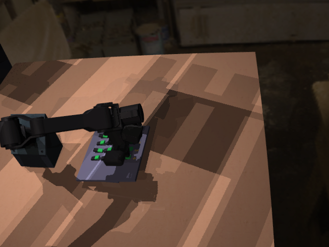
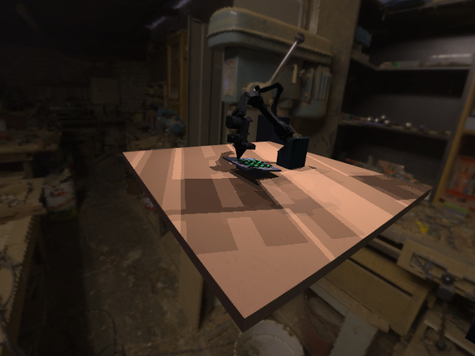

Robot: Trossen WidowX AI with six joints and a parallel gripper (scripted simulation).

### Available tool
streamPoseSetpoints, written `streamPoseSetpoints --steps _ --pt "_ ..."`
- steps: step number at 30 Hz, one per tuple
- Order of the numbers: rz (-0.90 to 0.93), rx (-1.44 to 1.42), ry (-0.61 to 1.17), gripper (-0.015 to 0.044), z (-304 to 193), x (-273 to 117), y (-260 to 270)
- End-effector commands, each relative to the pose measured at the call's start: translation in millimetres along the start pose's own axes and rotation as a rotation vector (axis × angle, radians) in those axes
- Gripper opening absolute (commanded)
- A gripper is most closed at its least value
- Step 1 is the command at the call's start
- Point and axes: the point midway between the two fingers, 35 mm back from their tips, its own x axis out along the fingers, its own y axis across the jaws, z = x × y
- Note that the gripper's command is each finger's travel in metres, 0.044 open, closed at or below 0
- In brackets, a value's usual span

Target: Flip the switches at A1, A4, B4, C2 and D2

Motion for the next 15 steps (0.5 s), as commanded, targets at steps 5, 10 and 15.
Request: streamPoseSetpoints --steps 5,10,15 --pt "-0.002 -0.004 0.0 0.0 -0.1 1.5 -0.2" --pt "-0.002 -0.004 0.0 0.0 -0.1 2.1 -0.2" --pt "0.001 -0.004 -0.019 0.0 -1.2 -48.2 0.8"
